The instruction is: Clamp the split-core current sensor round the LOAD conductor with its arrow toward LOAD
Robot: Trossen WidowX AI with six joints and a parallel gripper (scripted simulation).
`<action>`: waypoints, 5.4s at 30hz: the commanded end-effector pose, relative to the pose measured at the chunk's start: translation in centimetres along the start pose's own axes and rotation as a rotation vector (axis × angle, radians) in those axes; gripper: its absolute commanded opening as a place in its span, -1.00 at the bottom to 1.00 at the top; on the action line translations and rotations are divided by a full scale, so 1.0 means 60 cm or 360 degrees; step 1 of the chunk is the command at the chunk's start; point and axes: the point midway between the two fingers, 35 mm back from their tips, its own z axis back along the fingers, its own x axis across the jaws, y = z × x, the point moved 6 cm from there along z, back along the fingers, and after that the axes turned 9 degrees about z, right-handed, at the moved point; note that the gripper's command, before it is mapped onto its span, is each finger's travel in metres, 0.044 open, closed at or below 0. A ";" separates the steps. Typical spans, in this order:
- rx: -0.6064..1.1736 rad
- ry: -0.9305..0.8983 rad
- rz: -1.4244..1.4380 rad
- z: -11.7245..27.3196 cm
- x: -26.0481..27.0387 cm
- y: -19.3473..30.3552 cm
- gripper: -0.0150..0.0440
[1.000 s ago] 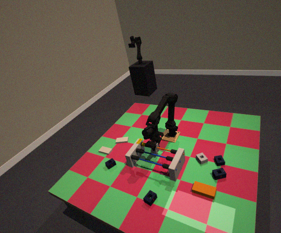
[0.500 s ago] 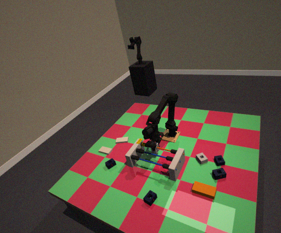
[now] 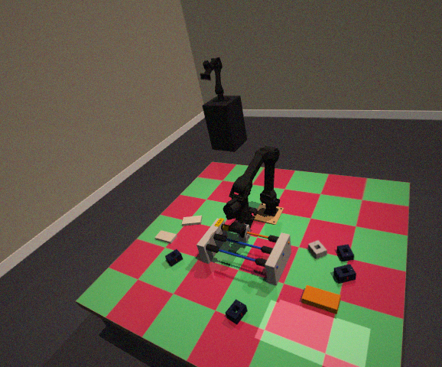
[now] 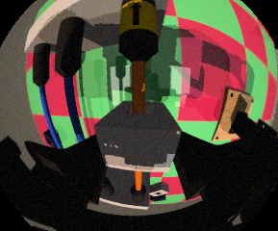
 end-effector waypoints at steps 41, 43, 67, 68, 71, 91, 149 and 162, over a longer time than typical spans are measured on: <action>-0.0002 0.0000 0.0002 -0.001 0.004 -0.001 0.42; -0.0002 0.0000 0.0002 -0.001 0.004 -0.001 0.42; -0.0003 -0.0001 0.0003 -0.002 0.004 -0.001 0.15; -0.0003 -0.0001 0.0003 -0.002 0.004 -0.001 0.12; -0.0003 -0.0001 0.0003 -0.002 0.004 -0.001 0.05; -0.0010 -0.0033 0.0002 -0.001 0.004 -0.002 -0.49; -0.0011 -0.0036 -0.0002 -0.002 -0.002 -0.001 0.42; -0.0011 -0.0036 -0.0002 -0.002 -0.002 -0.001 0.59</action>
